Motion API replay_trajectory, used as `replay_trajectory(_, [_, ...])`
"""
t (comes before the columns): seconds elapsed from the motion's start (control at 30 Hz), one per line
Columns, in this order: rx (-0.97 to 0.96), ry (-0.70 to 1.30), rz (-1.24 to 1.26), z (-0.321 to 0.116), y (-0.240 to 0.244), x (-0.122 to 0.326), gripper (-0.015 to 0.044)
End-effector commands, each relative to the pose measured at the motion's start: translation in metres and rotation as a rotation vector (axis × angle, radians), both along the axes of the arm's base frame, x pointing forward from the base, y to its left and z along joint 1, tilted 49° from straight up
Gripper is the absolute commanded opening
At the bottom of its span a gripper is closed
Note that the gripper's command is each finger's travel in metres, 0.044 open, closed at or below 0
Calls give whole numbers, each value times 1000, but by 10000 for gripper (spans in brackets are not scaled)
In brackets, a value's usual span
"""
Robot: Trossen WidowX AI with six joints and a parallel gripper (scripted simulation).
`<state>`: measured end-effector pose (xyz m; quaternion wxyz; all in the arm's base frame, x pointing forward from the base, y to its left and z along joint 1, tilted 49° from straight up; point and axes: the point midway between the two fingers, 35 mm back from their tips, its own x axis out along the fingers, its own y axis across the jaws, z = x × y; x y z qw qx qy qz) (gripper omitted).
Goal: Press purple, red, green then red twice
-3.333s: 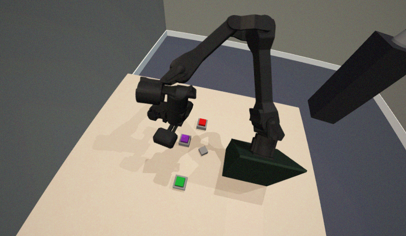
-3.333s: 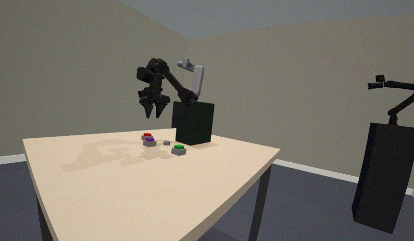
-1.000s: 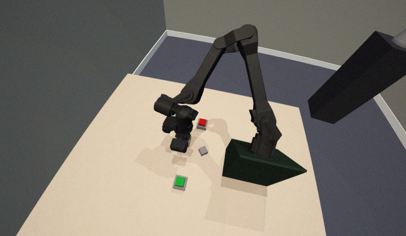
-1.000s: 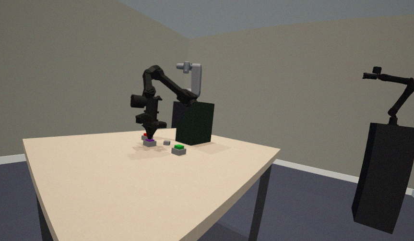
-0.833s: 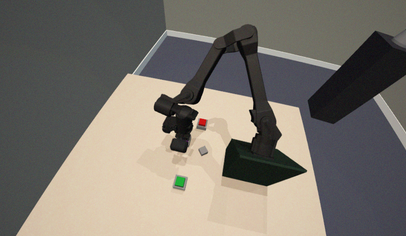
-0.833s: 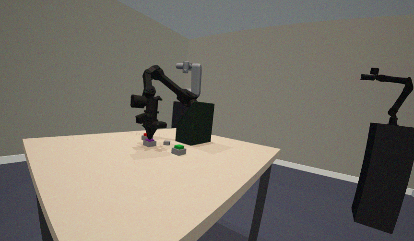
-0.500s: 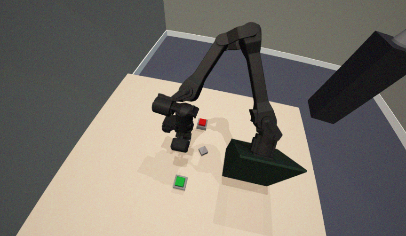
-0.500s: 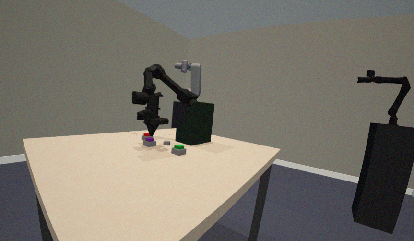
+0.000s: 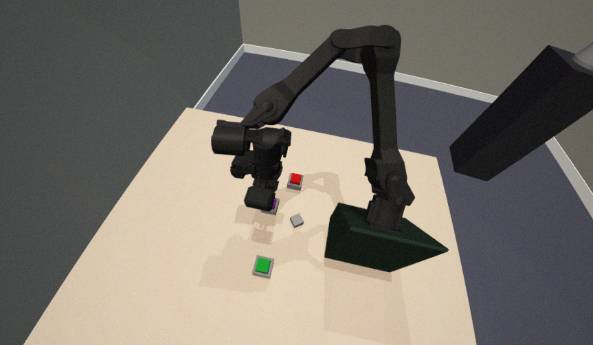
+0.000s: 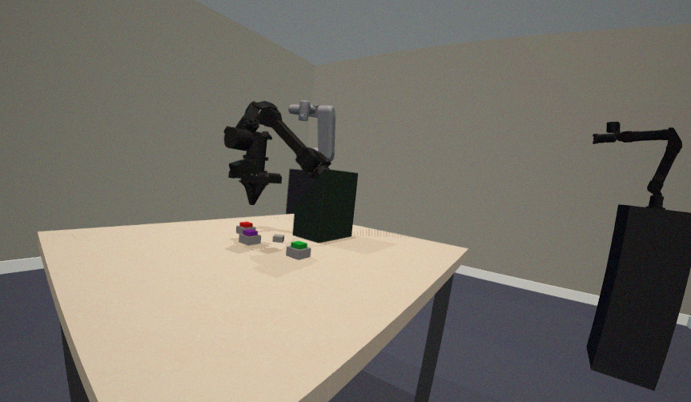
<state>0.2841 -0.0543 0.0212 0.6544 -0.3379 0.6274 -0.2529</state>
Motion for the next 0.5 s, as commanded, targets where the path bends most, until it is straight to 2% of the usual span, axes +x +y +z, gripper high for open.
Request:
replay_trajectory(0.0, [3,-4,-8,8,3,-2,20])
replay_trajectory(0.33, [1,-1,-7,82,-66,-48,20])
replay_trajectory(0.47, [-1,-4,-9,87,-71,-53,20])
